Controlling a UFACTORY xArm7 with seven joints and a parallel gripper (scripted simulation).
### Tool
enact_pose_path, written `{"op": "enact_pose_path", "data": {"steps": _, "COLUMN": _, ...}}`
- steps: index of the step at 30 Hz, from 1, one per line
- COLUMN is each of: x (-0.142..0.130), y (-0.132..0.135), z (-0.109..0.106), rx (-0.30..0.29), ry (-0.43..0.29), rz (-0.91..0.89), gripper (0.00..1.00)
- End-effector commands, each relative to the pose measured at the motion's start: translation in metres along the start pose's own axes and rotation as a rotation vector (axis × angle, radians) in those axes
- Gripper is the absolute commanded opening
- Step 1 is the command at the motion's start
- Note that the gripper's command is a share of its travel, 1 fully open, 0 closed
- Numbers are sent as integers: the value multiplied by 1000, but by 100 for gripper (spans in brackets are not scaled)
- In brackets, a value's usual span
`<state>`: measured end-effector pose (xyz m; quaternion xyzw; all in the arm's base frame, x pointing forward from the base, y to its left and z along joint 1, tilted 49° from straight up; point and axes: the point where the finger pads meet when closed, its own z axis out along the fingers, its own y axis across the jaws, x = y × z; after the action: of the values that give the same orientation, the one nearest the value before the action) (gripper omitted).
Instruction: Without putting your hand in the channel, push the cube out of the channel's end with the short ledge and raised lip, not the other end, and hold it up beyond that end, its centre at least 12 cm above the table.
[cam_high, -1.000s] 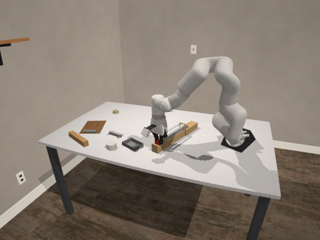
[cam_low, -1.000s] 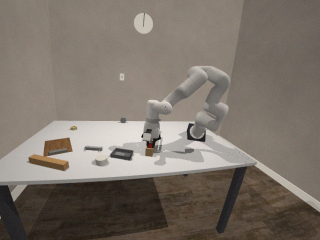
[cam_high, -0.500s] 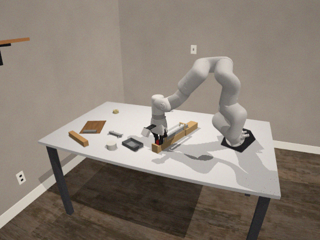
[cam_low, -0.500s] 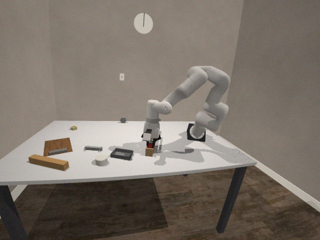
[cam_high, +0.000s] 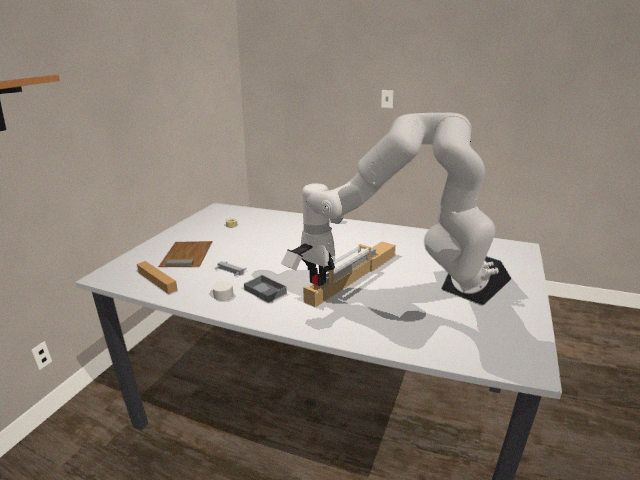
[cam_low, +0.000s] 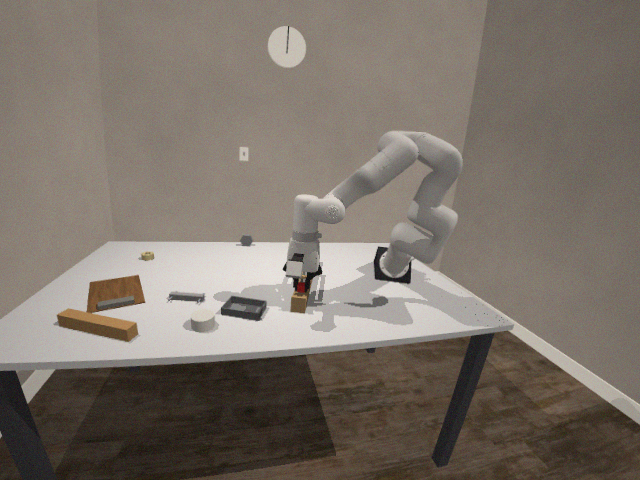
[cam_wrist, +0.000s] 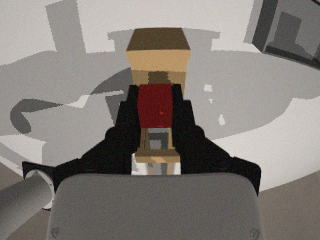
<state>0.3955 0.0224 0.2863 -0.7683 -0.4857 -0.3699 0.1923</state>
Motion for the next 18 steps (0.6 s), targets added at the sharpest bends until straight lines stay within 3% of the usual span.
{"op": "enact_pose_path", "data": {"steps": 1, "x": 0, "y": 1, "z": -37, "rx": -5, "ry": 2, "rz": 1, "gripper": 0}}
{"op": "enact_pose_path", "data": {"steps": 7, "x": 0, "y": 1, "z": -65, "rx": -5, "ry": 2, "rz": 1, "gripper": 0}}
{"op": "enact_pose_path", "data": {"steps": 18, "x": 0, "y": 1, "z": -67, "rx": -5, "ry": 2, "rz": 1, "gripper": 0}}
